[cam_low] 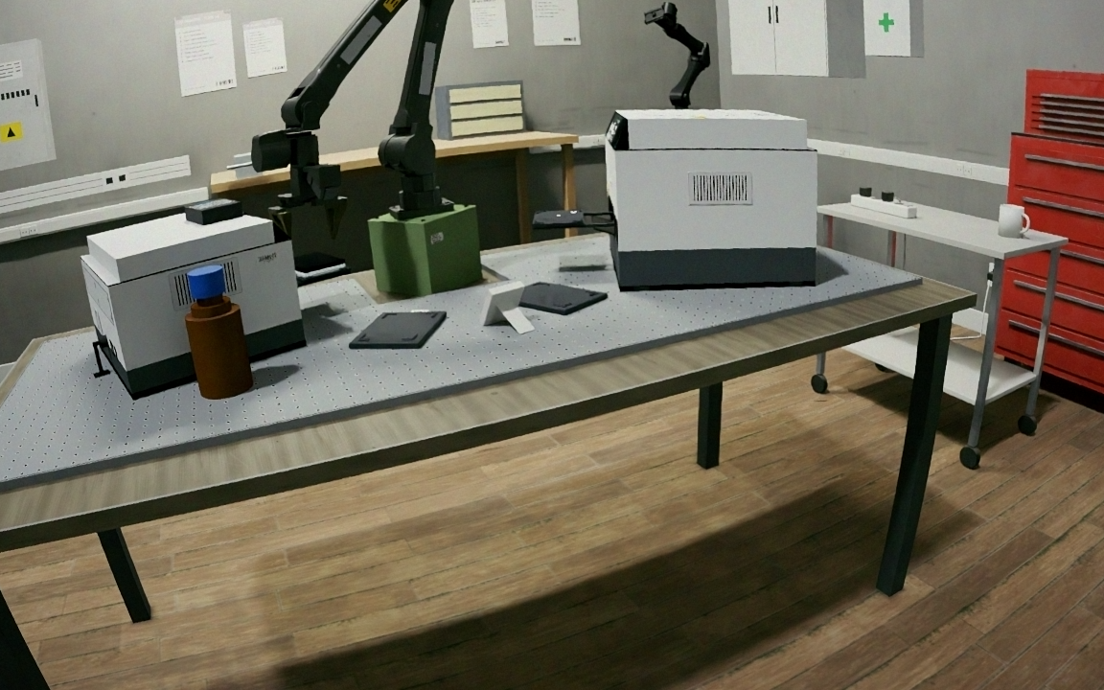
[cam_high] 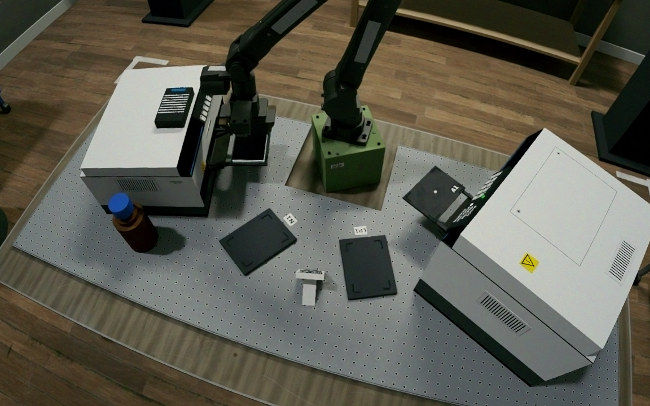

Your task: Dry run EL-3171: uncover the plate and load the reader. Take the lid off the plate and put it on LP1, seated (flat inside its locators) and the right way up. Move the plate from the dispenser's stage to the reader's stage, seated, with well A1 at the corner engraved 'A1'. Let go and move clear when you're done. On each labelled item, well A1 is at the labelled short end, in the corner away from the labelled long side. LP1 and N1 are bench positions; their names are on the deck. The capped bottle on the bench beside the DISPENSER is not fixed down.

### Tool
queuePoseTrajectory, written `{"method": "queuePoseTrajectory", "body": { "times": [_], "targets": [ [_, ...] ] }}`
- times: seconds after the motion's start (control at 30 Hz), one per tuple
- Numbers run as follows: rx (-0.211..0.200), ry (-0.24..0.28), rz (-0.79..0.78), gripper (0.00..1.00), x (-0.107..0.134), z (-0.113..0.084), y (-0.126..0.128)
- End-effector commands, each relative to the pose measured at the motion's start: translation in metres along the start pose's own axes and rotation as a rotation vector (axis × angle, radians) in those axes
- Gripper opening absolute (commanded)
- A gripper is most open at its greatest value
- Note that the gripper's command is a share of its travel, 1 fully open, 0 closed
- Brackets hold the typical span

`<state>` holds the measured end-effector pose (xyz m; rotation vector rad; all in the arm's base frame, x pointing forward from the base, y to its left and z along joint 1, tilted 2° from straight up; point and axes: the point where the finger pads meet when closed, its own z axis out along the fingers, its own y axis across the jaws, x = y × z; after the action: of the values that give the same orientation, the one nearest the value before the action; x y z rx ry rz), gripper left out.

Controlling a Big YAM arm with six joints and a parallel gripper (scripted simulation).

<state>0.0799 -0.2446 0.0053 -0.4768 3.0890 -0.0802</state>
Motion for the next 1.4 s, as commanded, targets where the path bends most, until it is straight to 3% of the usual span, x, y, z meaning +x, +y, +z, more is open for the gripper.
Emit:
{"method": "queuePoseTrajectory", "body": {
  "times": [0.0,0.27,0.6,1.03,1.37],
  "targets": [
    [0.011,-0.004,-0.017,1.0,-0.003,-0.007,-0.017],
    [0.059,-0.005,-0.017,1.0,-0.003,-0.015,-0.028],
    [0.086,-0.005,-0.016,1.0,-0.003,-0.019,-0.035],
    [0.003,-0.004,-0.009,1.0,-0.001,0.002,-0.008],
    [0.003,-0.004,-0.009,1.0,-0.001,0.002,-0.008]
  ]
}}
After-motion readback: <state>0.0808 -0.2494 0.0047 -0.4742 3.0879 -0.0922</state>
